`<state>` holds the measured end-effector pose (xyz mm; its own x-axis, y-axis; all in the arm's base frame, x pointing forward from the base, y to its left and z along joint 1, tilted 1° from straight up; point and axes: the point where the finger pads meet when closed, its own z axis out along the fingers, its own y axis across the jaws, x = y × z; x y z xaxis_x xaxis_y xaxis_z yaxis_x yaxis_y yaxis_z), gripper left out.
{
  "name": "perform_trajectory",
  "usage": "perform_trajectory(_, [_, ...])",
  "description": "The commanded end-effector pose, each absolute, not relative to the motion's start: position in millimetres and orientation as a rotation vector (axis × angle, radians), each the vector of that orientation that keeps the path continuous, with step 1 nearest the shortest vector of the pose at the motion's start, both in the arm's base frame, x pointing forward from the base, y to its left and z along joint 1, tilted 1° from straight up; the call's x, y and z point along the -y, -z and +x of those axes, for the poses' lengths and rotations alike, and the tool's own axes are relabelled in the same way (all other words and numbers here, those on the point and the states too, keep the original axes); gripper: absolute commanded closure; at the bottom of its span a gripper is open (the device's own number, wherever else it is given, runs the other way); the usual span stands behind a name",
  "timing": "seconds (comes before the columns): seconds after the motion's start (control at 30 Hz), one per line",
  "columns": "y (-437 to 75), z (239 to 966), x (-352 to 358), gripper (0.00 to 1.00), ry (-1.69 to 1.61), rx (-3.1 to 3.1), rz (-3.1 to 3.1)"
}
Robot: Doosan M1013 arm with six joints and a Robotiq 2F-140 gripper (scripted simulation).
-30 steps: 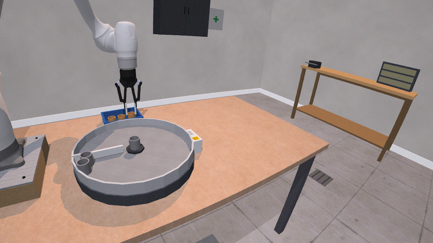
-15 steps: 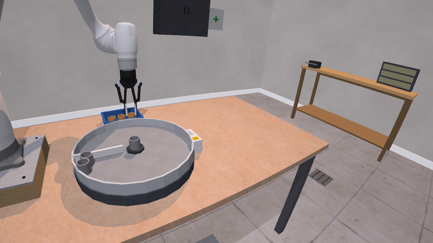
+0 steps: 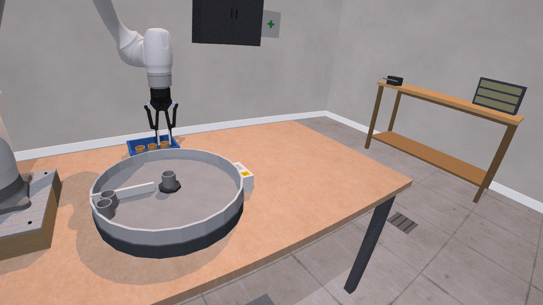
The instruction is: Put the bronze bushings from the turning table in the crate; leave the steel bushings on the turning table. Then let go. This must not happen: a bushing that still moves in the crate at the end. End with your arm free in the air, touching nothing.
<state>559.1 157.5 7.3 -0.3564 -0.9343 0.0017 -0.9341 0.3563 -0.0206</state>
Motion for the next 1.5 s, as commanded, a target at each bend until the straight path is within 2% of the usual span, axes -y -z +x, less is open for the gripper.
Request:
perform_trajectory(0.0, [-7.4, 559.1, -157.5, 1.0, 0.028, -2.578, -1.776])
perform_trajectory(0.7, [-7.4, 559.1, -157.5, 1.0, 0.028, -2.578, -1.776])
perform_trajectory(0.73, [-7.4, 559.1, -157.5, 0.72, 0.028, -2.578, -1.776])
perform_trajectory(1.47, [-7.4, 559.1, -157.5, 0.72, 0.028, -2.578, -1.776])
